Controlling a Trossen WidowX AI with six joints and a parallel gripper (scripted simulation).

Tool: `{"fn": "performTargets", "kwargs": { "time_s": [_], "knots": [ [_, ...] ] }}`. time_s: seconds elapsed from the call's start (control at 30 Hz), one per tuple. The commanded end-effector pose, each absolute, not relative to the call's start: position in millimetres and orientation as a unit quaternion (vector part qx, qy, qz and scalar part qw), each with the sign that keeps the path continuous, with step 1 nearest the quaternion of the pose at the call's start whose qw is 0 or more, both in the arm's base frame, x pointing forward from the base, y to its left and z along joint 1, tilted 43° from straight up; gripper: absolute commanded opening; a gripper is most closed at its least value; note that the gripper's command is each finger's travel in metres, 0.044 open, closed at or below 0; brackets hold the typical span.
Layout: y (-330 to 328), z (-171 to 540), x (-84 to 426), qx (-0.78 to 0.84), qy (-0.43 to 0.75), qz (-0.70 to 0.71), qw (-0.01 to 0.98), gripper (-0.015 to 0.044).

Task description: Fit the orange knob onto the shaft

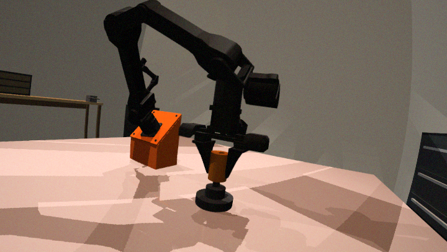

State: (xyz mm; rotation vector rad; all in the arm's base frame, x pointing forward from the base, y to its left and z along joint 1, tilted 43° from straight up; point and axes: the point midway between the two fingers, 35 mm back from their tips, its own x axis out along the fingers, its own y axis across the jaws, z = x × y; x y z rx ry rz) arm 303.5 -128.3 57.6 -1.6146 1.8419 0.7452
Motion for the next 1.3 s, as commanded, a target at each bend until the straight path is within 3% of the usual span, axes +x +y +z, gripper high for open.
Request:
{"fn": "performTargets", "kwargs": {
  "time_s": [0.0,0.3,1.27],
  "knots": [
    [-126.5,60.9,304.1,-0.606,0.689,0.277,0.286,0.0000],
    [-125.6,60.0,305.3,-0.632,0.656,0.348,0.221,0.0000],
    [-126.3,61.3,304.7,-0.635,0.652,0.356,0.213,0.0000]
  ]
}}
